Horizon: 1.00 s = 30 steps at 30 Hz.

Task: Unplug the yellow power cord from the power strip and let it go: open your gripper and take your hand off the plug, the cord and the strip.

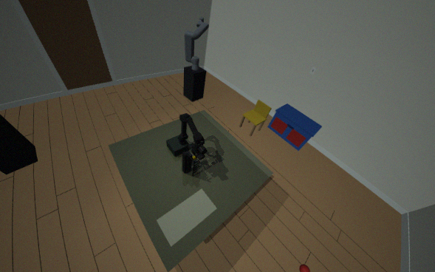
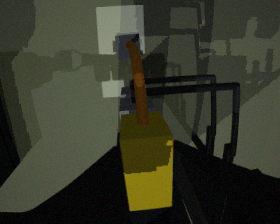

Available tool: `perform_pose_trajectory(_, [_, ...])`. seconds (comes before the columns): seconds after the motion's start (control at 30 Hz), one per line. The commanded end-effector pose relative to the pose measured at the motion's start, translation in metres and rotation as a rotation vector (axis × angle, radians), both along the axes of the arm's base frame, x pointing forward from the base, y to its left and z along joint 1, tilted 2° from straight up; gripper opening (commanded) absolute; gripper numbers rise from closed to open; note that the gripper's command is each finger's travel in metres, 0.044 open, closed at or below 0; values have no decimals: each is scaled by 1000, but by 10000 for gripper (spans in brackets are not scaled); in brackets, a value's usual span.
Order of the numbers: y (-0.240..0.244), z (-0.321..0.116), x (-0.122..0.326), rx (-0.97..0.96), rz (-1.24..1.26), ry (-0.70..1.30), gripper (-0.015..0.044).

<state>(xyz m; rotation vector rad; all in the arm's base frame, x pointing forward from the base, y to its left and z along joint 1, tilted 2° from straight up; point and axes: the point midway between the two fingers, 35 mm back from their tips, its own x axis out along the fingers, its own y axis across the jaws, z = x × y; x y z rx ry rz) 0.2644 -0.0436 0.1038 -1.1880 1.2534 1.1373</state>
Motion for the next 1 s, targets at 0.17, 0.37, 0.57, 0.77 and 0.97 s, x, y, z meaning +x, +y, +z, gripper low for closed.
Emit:
perform_pose_trajectory(0.17, [33,1,3,55,25,-5,0])
perform_pose_trajectory(0.37, [43,1,2,56,25,-5,0])
perform_pose_trajectory(0.57, [39,1,2,57,27,-2,105])
perform_pose_trajectory(0.77, [39,1,2,57,27,-2,263])
perform_pose_trajectory(0.97, [50,4,3,58,27,-2,420])
